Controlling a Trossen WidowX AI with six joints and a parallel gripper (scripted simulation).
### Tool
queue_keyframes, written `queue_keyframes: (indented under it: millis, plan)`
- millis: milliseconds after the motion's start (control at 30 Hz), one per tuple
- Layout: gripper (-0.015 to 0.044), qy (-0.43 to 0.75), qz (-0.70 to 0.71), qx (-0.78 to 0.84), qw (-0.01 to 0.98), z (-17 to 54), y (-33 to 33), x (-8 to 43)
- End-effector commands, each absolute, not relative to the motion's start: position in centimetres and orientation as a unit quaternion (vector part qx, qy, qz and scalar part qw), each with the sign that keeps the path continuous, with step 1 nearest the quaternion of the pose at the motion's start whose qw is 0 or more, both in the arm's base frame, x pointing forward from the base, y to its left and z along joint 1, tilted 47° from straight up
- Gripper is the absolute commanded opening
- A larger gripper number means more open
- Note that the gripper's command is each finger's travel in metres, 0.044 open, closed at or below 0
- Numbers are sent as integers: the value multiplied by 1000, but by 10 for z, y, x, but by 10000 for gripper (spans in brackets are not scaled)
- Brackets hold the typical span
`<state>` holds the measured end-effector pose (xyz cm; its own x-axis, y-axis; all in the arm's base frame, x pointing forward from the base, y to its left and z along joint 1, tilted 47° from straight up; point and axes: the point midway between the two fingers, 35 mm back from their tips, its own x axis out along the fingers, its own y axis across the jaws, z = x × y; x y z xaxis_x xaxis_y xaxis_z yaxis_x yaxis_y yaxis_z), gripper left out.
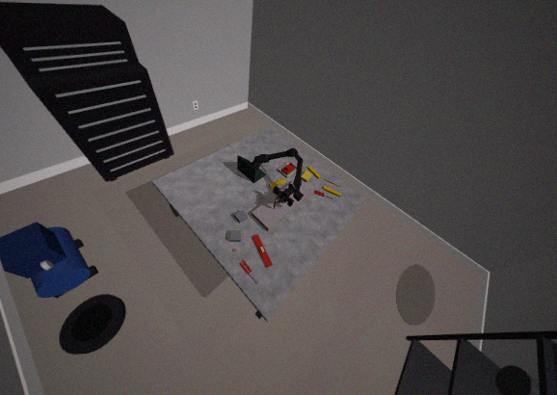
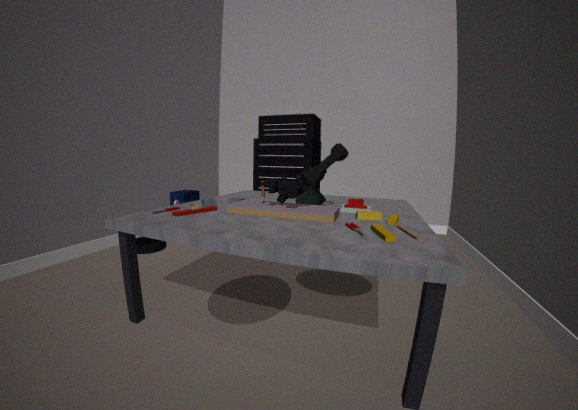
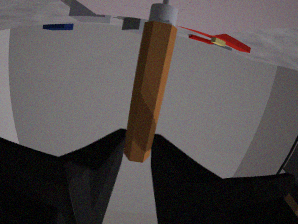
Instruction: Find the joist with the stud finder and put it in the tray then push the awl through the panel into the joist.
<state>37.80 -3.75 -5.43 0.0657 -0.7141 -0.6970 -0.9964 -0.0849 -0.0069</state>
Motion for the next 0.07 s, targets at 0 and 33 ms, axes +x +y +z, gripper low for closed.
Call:
queue_keyframes:
  millis: [0,33]
  plan:
    - [0,626,277,-683,254,-56,-36,377]
    - [0,626,277,-683,254,-56,-36,377]
